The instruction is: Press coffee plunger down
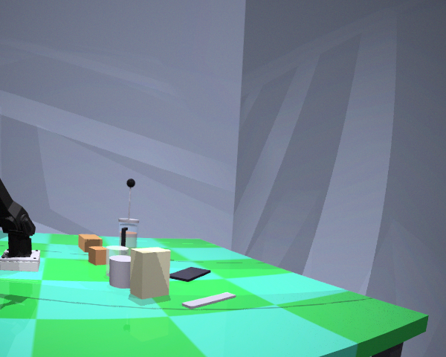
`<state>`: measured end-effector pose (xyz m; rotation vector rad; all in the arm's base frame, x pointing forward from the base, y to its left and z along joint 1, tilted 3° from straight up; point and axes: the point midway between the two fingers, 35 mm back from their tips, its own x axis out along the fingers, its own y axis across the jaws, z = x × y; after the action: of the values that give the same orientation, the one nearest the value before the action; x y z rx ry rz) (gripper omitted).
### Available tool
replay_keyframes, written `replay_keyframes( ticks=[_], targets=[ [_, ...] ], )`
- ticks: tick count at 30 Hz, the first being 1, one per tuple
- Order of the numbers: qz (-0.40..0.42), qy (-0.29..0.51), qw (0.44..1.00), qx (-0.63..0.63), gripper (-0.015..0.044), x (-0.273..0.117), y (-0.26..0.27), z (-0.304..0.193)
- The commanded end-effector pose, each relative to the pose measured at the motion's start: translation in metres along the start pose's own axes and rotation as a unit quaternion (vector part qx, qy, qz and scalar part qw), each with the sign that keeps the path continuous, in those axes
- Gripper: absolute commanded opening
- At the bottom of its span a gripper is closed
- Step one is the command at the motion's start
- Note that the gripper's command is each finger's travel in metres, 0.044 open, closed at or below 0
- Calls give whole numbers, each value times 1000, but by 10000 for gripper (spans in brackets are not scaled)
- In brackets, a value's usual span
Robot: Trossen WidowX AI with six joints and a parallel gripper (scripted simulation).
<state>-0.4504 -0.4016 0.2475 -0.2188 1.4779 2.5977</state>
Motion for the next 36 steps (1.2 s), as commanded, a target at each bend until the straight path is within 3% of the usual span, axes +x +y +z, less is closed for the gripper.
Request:
replay_keyframes(
  ticks=[1, 7, 16, 30, 36],
  targets=[
    [9, 27, 999, -21, 440, -18, 7, -9],
    [34, 77, 996, -43, 440, -64, 21, -34],
    [95, 192, 970, -113, 440, -172, 39, -82],
    [208, 347, 887, -221, 440, -345, 39, -109],
    [278, 414, 823, -273, 440, -438, 26, -107]
  ],
)
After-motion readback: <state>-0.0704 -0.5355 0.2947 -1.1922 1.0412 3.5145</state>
